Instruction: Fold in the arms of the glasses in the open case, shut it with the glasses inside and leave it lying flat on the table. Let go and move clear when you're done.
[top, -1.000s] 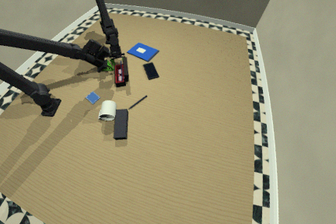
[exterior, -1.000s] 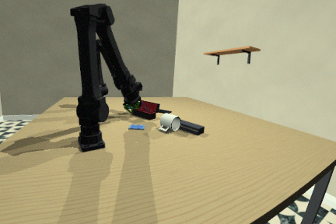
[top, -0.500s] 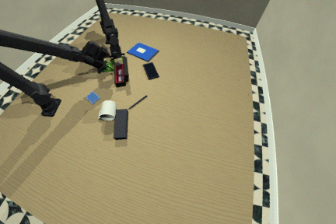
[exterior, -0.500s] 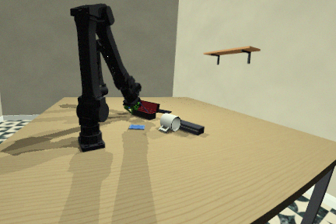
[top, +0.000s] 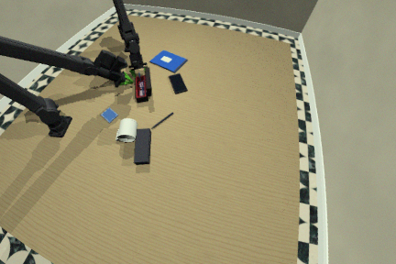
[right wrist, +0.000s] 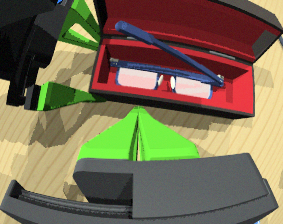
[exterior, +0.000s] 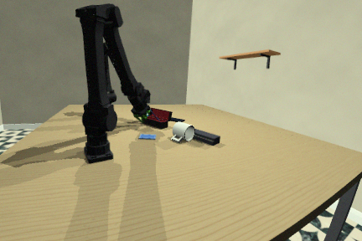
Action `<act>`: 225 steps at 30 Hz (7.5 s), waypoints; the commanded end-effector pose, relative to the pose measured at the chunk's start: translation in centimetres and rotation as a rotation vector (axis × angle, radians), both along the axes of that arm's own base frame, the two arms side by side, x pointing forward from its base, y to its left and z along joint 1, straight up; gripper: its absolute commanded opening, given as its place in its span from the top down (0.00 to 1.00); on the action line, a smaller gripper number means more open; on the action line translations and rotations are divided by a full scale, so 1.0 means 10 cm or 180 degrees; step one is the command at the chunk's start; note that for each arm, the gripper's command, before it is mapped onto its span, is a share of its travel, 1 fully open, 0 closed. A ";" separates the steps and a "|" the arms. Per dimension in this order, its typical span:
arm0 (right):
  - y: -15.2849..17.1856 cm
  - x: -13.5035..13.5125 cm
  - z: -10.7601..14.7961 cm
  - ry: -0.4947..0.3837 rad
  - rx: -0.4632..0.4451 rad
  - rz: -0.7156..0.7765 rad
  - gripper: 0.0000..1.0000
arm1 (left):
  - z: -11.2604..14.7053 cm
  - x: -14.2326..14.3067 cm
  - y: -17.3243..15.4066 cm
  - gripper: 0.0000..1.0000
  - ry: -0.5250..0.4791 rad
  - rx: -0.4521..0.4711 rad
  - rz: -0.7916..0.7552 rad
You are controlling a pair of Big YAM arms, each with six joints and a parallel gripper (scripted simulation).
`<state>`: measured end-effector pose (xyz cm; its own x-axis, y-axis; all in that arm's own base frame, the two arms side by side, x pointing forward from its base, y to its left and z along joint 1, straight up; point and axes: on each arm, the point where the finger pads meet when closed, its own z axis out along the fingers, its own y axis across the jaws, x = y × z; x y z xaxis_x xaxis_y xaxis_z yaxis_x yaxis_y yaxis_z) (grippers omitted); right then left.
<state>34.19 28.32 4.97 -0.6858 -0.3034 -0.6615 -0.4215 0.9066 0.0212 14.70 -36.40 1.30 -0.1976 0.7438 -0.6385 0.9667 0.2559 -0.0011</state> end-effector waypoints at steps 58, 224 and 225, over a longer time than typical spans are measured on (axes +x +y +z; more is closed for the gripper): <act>0.13 0.18 0.05 -0.0612 0.0294 0.0372 1.00 | 0.37 0.14 -0.32 0.43 -0.0126 -0.0323 0.0004; -0.03 0.34 0.45 -0.0902 0.0602 0.1715 1.00 | 0.37 0.14 -0.32 0.43 -0.0126 -0.0322 0.0005; -0.04 0.33 0.45 -0.0902 0.0601 0.1715 1.00 | 0.37 0.14 -0.32 0.43 -0.0126 -0.0322 0.0005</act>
